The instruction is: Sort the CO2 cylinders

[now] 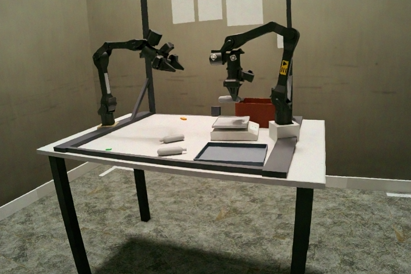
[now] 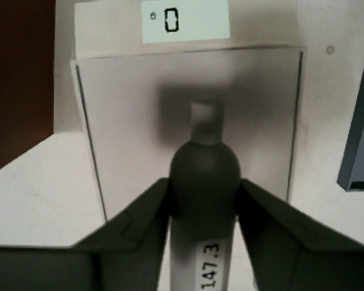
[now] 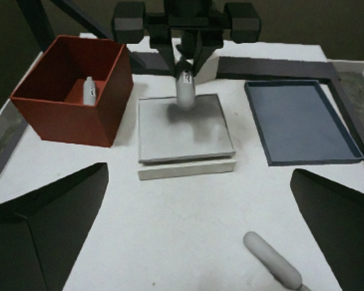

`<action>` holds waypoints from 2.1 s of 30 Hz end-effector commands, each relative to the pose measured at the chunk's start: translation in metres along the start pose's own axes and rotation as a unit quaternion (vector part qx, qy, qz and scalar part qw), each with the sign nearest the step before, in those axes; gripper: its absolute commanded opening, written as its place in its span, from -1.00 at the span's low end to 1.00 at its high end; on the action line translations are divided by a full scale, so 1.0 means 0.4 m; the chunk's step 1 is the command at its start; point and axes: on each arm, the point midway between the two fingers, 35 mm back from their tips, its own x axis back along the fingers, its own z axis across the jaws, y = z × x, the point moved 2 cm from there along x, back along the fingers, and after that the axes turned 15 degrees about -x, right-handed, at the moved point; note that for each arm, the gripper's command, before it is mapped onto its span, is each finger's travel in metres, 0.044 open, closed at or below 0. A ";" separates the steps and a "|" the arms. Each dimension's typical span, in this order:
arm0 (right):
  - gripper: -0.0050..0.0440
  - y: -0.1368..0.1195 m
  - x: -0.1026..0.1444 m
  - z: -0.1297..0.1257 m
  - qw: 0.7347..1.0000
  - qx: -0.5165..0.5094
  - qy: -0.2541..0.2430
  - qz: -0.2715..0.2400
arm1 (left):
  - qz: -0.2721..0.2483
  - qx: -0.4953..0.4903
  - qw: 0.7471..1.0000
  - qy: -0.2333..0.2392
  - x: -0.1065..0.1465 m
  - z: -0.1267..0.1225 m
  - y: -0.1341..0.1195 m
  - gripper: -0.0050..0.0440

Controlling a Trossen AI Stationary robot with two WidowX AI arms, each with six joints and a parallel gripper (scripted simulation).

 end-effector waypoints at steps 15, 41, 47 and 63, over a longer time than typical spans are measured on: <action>1.00 -0.144 0.226 0.202 0.975 0.046 0.163 -0.147 | 0.010 0.000 1.000 -0.001 0.016 -0.001 -0.006 -1.00; 1.00 -0.157 0.323 0.279 0.942 0.050 0.246 -0.225 | 0.028 -0.002 1.000 -0.003 0.027 0.088 -0.042 -1.00; 1.00 -0.092 0.288 0.309 0.951 0.054 0.231 -0.198 | 0.044 -0.005 0.999 0.003 0.035 0.194 -0.056 -1.00; 1.00 0.010 0.076 0.363 0.981 0.068 0.165 -0.072 | 0.069 -0.006 0.997 0.036 0.053 0.479 0.008 -1.00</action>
